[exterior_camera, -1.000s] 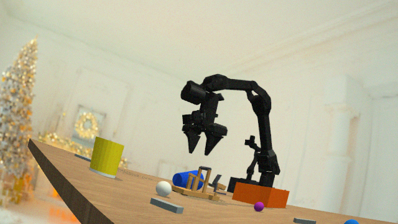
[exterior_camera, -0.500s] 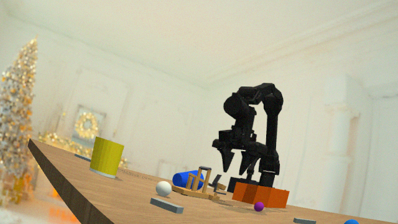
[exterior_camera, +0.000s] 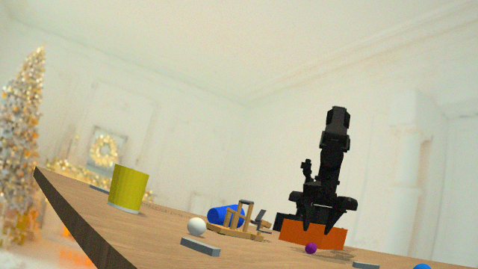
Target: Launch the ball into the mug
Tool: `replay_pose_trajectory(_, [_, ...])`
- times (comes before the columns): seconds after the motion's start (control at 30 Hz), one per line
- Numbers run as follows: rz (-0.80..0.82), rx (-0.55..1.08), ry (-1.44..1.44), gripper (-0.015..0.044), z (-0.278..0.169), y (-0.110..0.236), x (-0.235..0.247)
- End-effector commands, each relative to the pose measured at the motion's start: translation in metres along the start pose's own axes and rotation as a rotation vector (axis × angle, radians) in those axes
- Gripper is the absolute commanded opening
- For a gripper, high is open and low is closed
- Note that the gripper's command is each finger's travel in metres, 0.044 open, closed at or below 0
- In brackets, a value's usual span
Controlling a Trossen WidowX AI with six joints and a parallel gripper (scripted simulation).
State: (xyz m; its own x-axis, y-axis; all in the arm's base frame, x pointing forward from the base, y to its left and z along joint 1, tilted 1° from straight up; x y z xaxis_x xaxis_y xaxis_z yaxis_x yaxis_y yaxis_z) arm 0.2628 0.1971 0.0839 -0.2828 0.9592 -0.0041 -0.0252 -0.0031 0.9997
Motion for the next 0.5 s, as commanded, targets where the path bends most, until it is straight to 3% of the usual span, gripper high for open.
replay_pose_trajectory(0.0, [-0.002, 0.006, -0.004, 0.0300, -0.002, -0.010, 0.000])
replay_pose_trajectory(0.47, [-0.003, 0.006, -0.004, 0.0300, -0.002, -0.029, 0.000])
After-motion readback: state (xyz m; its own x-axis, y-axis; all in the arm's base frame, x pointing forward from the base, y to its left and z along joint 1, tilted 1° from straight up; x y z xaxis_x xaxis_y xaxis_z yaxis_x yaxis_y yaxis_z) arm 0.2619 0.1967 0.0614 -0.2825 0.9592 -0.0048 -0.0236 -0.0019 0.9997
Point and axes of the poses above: the point midway between the two fingers, 35 mm back from their tips, its own y axis back along the fingers, its own x axis across the jaws, z = x × y, the point moved 7 cm from there along y, back along the fingers, and after that the axes turned 9 degrees about y, right-handed, at the moved point
